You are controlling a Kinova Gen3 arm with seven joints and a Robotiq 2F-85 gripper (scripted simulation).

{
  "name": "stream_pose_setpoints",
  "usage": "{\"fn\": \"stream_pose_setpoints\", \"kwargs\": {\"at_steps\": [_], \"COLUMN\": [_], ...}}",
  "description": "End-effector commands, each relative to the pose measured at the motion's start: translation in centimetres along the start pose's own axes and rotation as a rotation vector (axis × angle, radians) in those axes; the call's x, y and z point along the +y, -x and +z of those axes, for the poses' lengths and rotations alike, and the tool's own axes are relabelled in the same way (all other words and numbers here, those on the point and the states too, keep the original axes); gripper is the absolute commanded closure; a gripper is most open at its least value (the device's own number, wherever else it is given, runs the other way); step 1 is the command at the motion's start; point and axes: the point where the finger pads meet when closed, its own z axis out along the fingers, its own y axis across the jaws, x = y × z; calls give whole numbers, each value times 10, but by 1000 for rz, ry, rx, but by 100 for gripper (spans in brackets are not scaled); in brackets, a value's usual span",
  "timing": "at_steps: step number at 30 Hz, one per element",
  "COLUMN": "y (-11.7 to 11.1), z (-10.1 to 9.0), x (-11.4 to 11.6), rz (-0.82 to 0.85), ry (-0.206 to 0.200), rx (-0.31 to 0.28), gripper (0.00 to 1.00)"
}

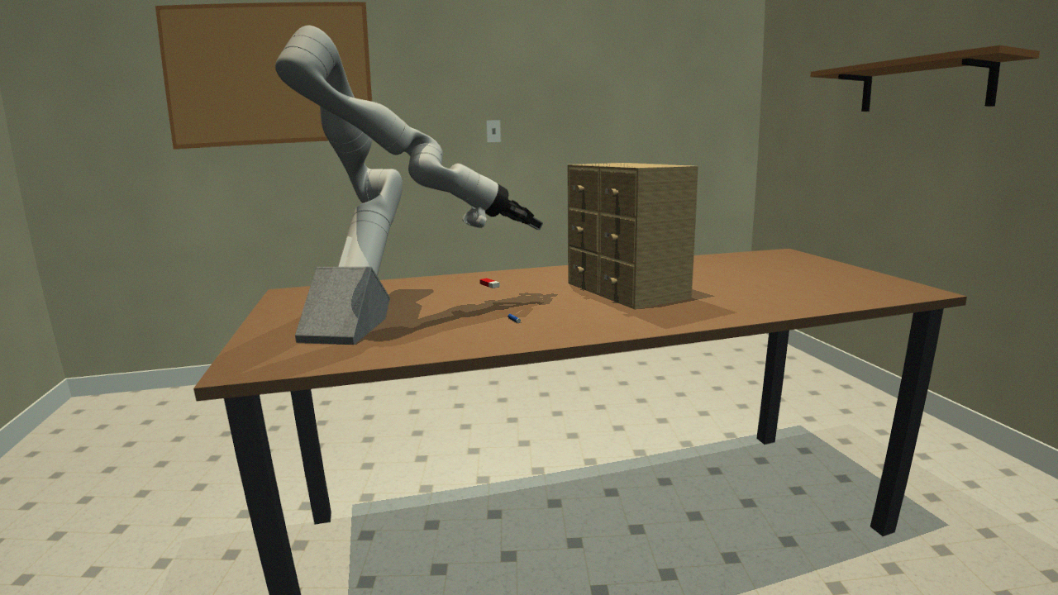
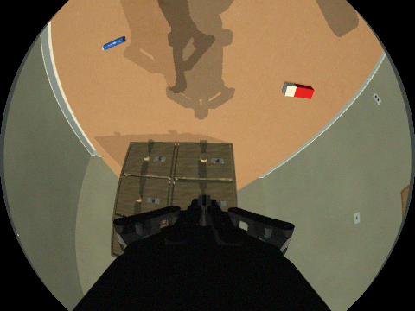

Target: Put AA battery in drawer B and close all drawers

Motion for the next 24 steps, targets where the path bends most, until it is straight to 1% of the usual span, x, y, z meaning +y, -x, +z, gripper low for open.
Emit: {"fn": "stream_pose_setpoints", "kwargs": {"at_steps": [1, 4, 10, 14, 19, 21, 24], "y": [2, 2, 4, 6, 9, 9, 12], "z": [-2, -2, -8, -14, -22, -22, -29], "x": [-2, -2, -2, -2, -1, -1, -1], "rz": [-6, -6, -6, -5, -5, -5, -5], "ry": [-5, -5, -5, -6, -6, -6, -6], "rx": [8, 14, 63, 111, 188, 188, 242], "gripper": [100, 100, 100, 100, 100, 100, 100]}}
